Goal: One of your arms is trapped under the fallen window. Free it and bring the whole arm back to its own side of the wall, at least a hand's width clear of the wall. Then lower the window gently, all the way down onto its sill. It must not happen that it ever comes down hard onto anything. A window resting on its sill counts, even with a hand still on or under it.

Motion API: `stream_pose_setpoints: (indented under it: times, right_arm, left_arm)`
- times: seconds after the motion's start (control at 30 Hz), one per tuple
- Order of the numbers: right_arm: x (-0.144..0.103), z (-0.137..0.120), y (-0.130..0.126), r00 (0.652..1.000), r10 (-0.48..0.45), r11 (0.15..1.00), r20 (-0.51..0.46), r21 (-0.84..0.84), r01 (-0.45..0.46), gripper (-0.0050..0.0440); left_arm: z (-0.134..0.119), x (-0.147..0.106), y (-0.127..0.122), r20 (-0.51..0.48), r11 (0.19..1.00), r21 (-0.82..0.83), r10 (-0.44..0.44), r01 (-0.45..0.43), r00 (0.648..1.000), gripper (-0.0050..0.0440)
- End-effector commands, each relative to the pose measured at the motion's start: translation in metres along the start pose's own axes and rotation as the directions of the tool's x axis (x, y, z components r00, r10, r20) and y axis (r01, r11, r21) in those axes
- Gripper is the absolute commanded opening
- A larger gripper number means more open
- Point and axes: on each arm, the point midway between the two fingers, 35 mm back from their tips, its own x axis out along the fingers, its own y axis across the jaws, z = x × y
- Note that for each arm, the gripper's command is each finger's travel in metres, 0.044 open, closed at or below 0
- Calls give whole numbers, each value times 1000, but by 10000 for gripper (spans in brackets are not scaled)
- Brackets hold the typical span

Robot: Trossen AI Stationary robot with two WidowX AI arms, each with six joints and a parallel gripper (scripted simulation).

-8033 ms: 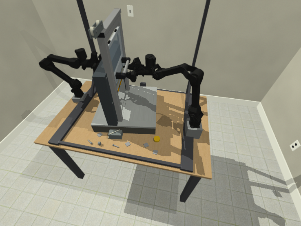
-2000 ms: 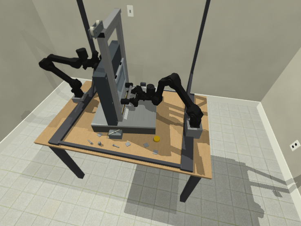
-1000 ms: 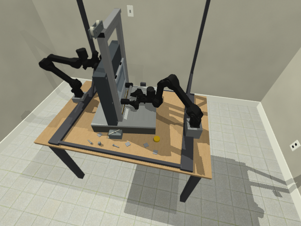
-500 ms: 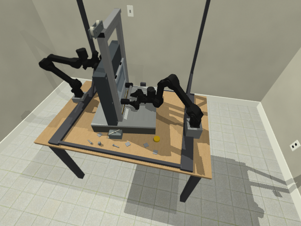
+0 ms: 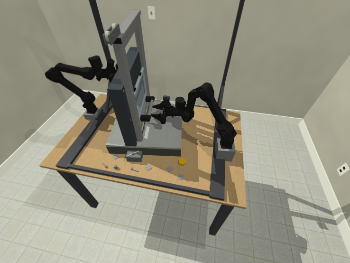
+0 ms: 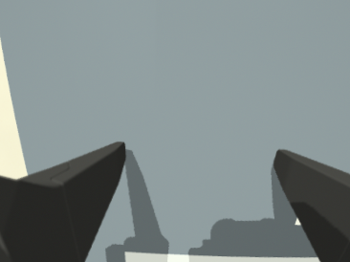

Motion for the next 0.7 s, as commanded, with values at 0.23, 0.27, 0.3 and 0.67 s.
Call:
stream_pose_setpoints:
  times: [0.23, 0.27, 0.3, 0.67]
  right_arm:
    - [0, -3, 1, 1000, 5, 1000, -7, 3, -5, 400]
    - [0, -3, 1, 1000, 5, 1000, -7, 3, -5, 400]
    - [0, -3, 1, 1000, 5, 1000, -7, 3, -5, 400]
    - [0, -3, 1, 1000, 5, 1000, -7, 3, -5, 400]
  left_arm:
    - [24, -15, 0, 13, 1000, -8, 0, 0, 1000, 400]
    - [26, -17, 0, 13, 1000, -8, 0, 0, 1000, 400]
    - [28, -19, 0, 12, 1000, -7, 0, 0, 1000, 400]
    - [53, -51, 4, 8, 1000, -6, 0, 0, 1000, 400]
